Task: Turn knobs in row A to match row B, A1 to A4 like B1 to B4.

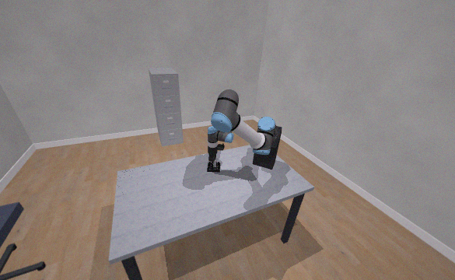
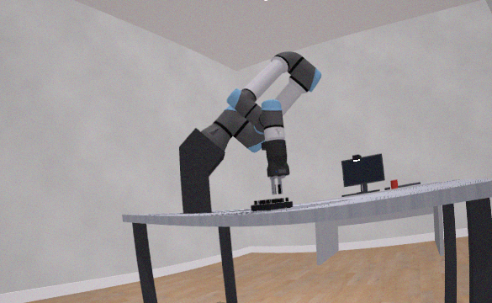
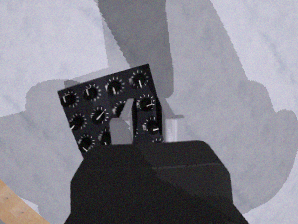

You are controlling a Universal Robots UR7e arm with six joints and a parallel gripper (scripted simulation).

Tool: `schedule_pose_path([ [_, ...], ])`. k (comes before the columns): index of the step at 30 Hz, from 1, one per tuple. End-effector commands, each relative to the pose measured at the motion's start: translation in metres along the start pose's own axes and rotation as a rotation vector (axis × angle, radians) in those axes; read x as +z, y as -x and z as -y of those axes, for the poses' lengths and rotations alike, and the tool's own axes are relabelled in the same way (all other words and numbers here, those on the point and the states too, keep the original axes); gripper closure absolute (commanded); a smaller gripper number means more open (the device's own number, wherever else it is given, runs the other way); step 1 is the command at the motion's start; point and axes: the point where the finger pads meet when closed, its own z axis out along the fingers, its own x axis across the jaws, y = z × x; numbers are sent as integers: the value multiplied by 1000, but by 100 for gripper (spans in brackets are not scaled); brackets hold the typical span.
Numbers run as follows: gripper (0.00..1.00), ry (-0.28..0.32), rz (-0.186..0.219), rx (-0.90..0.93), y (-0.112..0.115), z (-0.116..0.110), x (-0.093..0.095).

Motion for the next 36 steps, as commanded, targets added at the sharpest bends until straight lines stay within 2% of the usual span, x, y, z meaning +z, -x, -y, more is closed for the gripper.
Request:
schedule_pose_path([
  [1, 54, 3, 1, -3, 0, -2, 6],
  [36, 54, 4, 1, -2, 0, -1, 11],
])
